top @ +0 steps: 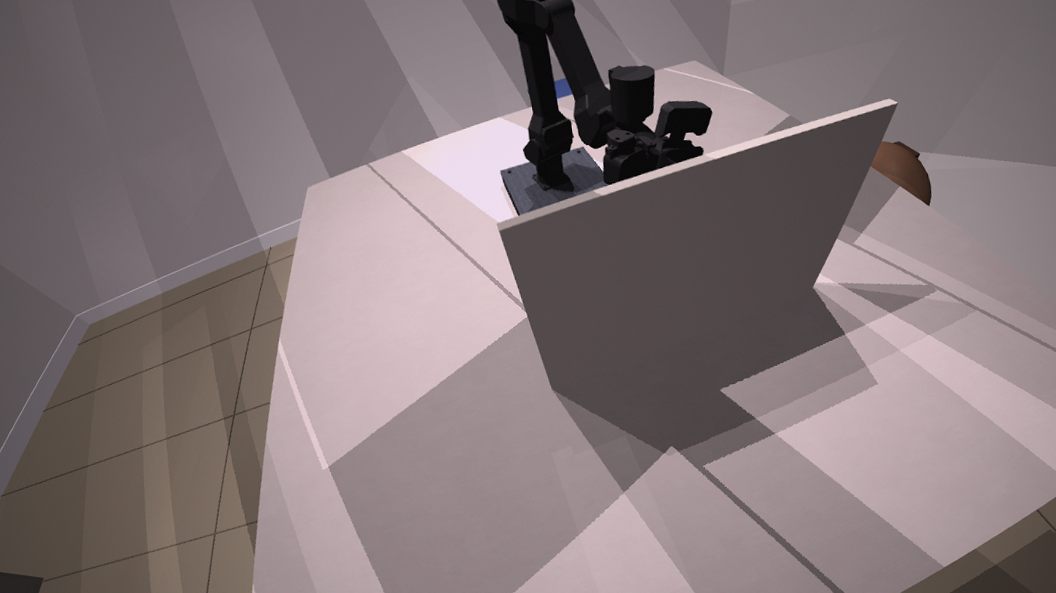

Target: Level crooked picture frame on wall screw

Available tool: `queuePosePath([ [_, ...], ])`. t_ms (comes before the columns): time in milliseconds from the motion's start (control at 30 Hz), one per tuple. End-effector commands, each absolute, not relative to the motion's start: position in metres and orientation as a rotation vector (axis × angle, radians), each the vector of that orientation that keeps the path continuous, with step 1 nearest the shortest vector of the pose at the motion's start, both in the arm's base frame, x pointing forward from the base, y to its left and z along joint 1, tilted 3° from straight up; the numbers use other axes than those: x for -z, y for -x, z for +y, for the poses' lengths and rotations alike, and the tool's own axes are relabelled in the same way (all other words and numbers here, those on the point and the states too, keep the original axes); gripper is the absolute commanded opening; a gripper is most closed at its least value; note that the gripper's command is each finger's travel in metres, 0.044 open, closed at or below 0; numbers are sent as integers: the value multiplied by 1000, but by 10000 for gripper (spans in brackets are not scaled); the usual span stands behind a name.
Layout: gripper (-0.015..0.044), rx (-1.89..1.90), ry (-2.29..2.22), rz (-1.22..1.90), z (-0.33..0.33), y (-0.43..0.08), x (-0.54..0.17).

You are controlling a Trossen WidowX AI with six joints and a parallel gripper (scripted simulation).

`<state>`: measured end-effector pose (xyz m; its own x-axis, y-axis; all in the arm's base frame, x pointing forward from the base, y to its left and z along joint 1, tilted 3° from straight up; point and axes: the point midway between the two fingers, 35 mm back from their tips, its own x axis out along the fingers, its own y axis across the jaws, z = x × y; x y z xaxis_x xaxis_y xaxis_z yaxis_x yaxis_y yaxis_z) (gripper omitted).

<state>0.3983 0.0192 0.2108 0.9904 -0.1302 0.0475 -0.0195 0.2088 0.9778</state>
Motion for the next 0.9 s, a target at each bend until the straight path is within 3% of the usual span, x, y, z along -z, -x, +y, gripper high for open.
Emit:
queuePosePath([
  [0,0,77,-1388,-130,19,-398,-211],
  [867,0,70,-1516,-137,19,-398,-211],
])
